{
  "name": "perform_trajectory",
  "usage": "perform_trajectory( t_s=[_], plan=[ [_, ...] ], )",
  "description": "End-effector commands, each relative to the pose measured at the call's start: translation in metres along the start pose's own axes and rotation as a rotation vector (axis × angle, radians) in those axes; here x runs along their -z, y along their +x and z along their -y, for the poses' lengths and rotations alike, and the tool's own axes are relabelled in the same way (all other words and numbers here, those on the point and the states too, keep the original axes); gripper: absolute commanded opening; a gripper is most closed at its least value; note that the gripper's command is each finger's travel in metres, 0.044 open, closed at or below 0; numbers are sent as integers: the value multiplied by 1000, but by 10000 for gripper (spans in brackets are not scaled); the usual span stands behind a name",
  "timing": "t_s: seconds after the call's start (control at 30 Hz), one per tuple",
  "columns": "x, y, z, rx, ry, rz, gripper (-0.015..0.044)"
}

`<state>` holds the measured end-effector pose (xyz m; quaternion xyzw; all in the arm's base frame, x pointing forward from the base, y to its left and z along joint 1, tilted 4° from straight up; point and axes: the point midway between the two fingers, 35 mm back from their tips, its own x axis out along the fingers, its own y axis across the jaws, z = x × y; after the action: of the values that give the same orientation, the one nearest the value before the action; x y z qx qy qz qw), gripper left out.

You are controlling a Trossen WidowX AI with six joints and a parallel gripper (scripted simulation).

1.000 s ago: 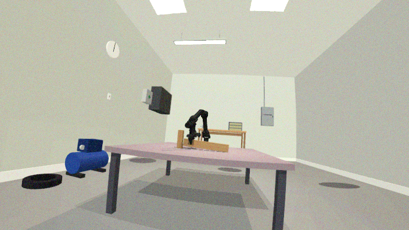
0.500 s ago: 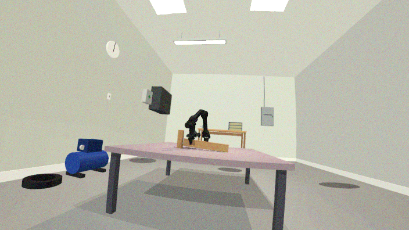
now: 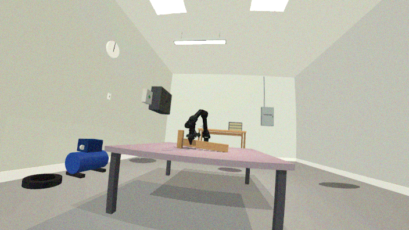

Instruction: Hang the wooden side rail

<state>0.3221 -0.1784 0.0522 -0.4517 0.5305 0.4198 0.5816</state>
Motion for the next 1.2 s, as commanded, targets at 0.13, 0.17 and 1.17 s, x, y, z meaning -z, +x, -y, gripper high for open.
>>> perform_trajectory(
  t_s=[0.13, 0.17, 1.17],
  plan=[
    [3, -4, 2, 9, 0, -7, 0],
    [3, -4, 2, 9, 0, -7, 0],
    [7, -2, 1, 9, 0, -8, 0]
  ],
)
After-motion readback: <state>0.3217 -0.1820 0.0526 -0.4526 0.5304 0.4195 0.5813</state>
